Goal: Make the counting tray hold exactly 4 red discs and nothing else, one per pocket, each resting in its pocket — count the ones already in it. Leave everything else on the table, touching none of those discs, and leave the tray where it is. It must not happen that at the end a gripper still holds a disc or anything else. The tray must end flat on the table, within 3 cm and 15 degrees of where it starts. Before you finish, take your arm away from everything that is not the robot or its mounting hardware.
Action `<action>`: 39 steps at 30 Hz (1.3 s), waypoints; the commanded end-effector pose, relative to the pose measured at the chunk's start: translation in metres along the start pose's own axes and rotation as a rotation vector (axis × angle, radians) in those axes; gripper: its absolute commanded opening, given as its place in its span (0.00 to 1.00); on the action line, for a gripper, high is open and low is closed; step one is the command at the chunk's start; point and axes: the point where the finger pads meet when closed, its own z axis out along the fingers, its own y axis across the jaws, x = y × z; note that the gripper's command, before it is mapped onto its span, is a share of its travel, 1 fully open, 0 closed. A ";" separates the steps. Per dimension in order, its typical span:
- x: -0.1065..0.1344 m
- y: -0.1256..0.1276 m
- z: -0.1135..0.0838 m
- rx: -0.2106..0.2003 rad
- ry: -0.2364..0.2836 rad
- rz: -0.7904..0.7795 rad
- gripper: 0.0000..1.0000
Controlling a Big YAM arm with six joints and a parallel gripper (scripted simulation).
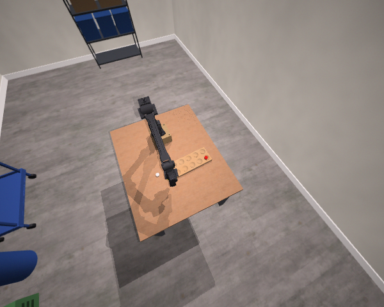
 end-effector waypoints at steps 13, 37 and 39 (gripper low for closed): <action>0.108 0.239 -0.021 -0.014 -0.010 0.064 0.00; 0.136 0.266 0.082 -0.001 0.006 0.077 0.00; 0.117 0.283 0.064 -0.041 -0.035 0.078 0.00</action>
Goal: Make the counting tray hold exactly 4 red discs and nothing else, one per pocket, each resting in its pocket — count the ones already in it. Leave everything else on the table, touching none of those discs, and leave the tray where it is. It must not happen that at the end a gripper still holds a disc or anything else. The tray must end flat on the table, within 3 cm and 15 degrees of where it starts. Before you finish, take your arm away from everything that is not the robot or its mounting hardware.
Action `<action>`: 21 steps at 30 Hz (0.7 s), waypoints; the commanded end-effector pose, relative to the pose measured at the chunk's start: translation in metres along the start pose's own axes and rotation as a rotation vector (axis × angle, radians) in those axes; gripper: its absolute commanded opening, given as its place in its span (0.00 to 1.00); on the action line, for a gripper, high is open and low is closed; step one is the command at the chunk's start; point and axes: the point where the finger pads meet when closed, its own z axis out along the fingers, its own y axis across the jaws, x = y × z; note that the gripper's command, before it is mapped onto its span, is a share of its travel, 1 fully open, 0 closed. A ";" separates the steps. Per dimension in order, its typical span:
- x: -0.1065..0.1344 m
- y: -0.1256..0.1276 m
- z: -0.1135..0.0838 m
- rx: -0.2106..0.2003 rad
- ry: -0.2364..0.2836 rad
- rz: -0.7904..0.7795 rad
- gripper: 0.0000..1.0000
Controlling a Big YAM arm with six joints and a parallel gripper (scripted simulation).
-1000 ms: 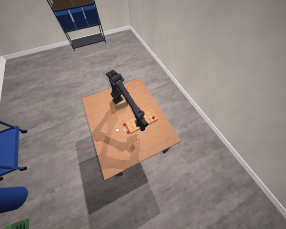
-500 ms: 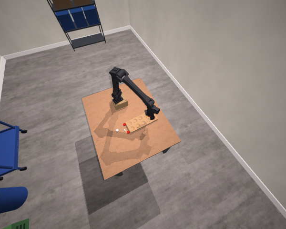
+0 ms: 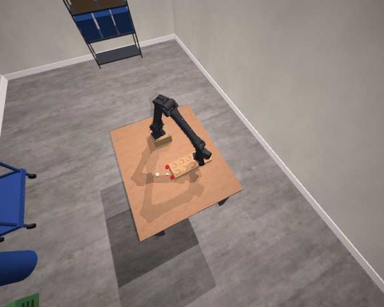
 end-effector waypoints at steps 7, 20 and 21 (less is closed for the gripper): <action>-0.016 0.014 -0.003 -0.039 -0.039 0.017 0.00; -0.015 0.012 0.010 -0.034 -0.034 0.017 0.00; -0.015 0.012 0.010 -0.034 -0.034 0.017 0.00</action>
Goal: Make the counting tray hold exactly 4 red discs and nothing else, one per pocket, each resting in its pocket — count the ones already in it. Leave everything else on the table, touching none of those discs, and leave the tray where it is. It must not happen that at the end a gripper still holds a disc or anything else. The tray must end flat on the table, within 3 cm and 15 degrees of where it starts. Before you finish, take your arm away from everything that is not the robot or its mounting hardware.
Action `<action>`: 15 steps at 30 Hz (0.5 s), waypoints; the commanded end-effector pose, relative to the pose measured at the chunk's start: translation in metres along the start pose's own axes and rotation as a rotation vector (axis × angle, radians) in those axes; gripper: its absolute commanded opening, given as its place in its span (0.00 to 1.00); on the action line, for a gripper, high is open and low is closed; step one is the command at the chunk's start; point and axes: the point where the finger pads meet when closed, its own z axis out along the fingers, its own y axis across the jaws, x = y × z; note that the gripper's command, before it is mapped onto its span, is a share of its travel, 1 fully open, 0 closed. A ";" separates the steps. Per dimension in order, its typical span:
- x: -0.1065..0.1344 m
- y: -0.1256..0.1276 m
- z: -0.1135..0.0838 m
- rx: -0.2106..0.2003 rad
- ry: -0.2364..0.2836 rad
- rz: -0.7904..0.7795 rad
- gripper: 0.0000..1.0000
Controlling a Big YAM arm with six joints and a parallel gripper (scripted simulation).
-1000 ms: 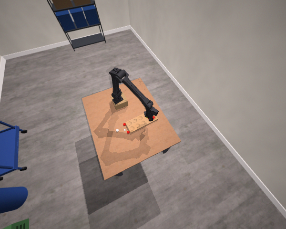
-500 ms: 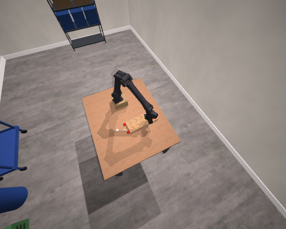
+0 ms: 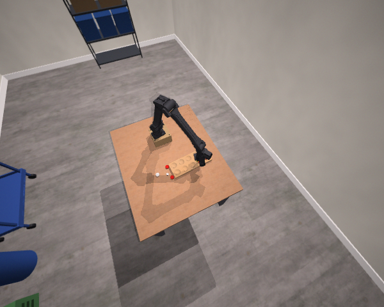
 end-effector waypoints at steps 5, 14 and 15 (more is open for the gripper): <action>-0.006 0.003 0.007 -0.005 -0.007 0.017 0.00; -0.003 0.000 0.011 0.000 -0.002 0.016 0.00; -0.002 -0.001 0.013 0.001 -0.001 0.016 0.00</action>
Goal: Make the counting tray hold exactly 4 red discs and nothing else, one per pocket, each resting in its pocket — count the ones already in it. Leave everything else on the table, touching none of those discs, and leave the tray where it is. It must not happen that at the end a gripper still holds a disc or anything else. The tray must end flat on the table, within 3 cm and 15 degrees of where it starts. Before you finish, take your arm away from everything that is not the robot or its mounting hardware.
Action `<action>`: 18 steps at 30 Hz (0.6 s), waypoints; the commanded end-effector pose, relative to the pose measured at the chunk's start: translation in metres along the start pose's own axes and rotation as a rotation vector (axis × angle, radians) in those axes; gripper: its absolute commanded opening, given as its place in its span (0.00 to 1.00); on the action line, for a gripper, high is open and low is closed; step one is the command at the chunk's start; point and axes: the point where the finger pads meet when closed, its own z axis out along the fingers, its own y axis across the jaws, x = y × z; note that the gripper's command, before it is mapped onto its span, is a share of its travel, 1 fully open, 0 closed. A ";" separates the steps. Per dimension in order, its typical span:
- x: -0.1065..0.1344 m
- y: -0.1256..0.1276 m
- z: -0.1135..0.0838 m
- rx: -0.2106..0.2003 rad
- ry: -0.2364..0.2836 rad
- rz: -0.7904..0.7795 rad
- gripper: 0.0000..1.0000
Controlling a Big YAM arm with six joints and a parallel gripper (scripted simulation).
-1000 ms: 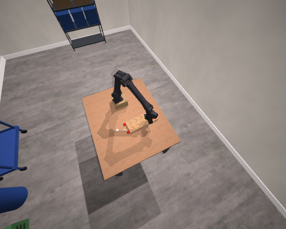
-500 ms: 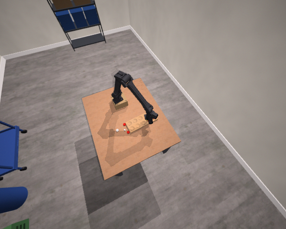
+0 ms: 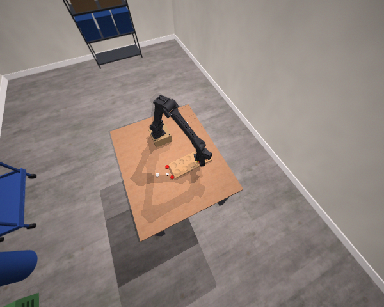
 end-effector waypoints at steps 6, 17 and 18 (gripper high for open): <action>-0.001 -0.002 0.015 0.005 0.002 0.016 0.00; -0.001 -0.002 0.017 0.005 0.002 0.016 0.00; 0.000 -0.003 0.014 0.009 0.006 0.016 0.36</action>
